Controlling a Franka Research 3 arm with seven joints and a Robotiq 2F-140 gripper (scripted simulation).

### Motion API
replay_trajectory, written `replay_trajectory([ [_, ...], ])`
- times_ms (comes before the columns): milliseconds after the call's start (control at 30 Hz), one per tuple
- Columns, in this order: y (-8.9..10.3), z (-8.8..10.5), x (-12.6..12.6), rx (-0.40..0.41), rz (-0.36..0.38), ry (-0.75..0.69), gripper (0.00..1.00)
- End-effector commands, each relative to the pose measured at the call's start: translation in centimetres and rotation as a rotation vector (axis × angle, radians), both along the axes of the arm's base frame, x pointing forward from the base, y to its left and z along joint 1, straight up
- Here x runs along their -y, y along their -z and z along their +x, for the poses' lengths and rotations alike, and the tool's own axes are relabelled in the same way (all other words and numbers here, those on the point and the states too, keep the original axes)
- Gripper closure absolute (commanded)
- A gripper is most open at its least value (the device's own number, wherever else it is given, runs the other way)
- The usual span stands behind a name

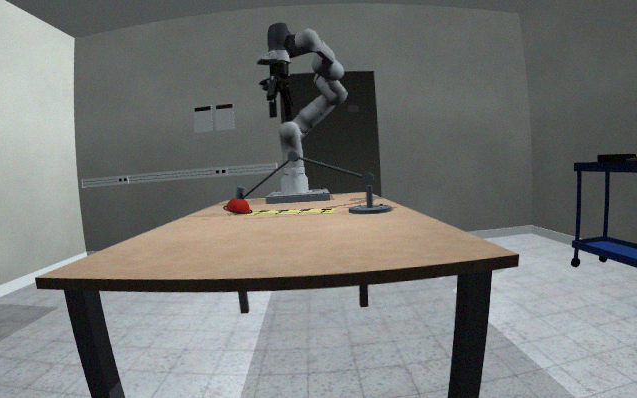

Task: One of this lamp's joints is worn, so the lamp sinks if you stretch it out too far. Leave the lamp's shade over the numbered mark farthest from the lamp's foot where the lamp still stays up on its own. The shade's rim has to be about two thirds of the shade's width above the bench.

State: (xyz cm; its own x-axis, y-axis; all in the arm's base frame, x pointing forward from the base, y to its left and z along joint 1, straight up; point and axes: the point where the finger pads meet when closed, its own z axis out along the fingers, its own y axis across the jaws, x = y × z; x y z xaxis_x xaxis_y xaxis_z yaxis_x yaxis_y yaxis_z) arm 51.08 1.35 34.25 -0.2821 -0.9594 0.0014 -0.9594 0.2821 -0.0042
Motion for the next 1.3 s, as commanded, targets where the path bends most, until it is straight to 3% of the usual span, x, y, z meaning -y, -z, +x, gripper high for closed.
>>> replay_trajectory([
  [0,-0.1,-0.3,1.6,0.004,-0.004,-0.025,0.0],
  [1267,0.2,-4.6,12.4,-0.004,0.008,0.039,0.0],
])
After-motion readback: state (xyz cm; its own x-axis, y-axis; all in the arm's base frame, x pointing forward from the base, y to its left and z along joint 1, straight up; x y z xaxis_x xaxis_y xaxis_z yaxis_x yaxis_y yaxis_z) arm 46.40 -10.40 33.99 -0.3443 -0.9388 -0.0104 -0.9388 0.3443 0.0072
